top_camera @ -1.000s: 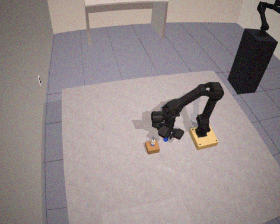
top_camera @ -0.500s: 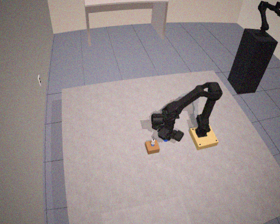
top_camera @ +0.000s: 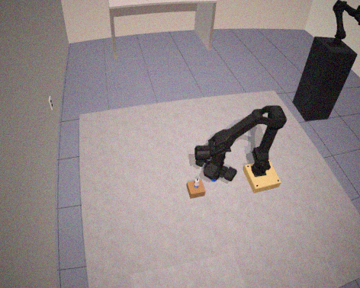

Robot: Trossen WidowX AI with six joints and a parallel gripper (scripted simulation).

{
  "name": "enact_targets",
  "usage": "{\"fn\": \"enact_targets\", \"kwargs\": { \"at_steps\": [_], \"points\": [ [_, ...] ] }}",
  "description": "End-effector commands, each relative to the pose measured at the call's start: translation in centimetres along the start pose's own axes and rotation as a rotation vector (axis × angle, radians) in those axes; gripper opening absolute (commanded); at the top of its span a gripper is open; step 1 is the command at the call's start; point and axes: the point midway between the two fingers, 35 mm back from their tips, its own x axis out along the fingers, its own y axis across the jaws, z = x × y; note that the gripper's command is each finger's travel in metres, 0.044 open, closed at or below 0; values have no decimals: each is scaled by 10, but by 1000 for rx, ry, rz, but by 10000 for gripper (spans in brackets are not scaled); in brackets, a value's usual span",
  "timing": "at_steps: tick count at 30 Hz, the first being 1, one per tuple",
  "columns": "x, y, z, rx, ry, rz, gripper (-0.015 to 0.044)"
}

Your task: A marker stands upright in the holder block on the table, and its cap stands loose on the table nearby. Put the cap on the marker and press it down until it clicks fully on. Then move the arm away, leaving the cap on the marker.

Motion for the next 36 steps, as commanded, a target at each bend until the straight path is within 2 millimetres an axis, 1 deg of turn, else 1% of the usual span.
{"fn": "enact_targets", "kwargs": {
  "at_steps": [1,15,19,36],
  "points": [
    [-10,-3,2,-3,-4,-10,0],
    [-51,-1,1,-3,-4,-10,0],
    [-56,-1,1,-3,-4,-10,0],
    [-76,-17,33,-6,-8,-13,0]
  ]
}}
